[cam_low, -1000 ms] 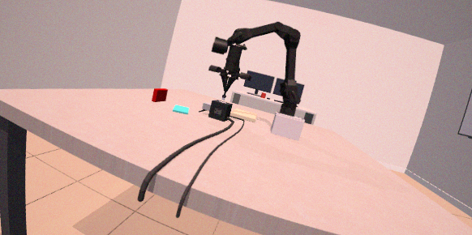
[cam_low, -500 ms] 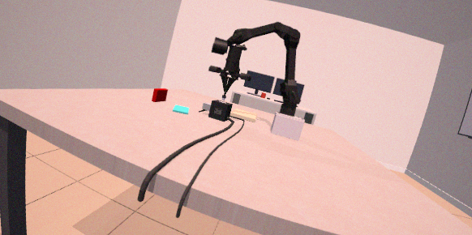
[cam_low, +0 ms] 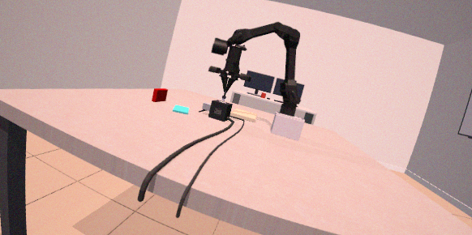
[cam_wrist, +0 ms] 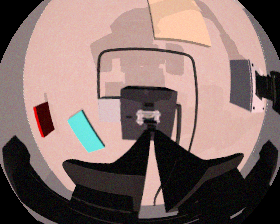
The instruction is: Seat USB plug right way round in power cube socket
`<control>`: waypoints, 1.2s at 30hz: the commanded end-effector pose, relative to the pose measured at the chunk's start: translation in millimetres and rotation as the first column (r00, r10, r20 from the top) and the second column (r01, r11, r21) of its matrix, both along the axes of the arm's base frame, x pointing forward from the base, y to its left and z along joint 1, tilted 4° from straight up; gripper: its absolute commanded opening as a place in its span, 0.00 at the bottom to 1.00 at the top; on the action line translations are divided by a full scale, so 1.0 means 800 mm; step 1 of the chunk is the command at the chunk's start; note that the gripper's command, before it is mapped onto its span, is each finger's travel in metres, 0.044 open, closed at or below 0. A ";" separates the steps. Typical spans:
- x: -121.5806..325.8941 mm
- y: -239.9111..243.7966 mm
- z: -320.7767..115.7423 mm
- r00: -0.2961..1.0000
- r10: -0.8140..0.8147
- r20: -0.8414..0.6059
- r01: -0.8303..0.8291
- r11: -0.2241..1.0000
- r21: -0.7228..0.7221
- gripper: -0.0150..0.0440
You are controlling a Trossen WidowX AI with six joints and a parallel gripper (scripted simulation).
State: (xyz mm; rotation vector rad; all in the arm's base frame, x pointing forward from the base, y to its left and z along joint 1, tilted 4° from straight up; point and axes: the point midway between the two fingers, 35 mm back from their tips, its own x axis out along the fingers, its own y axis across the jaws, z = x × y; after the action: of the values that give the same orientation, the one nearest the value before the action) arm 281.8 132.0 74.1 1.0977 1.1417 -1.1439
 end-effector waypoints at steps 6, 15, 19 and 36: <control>0.001 -0.001 -0.003 1.000 0.007 0.000 -0.007 1.000 -0.007 0.25; 0.001 -0.001 -0.004 1.000 0.007 0.000 -0.007 1.000 -0.007 0.25; 0.001 -0.001 -0.005 1.000 0.007 0.000 -0.007 1.000 -0.007 0.25; 0.001 -0.001 -0.008 1.000 0.007 0.000 -0.007 1.000 -0.007 0.25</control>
State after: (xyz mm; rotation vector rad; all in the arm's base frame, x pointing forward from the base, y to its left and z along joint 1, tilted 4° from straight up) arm 282.1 131.7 69.7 1.0974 1.1416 -1.1439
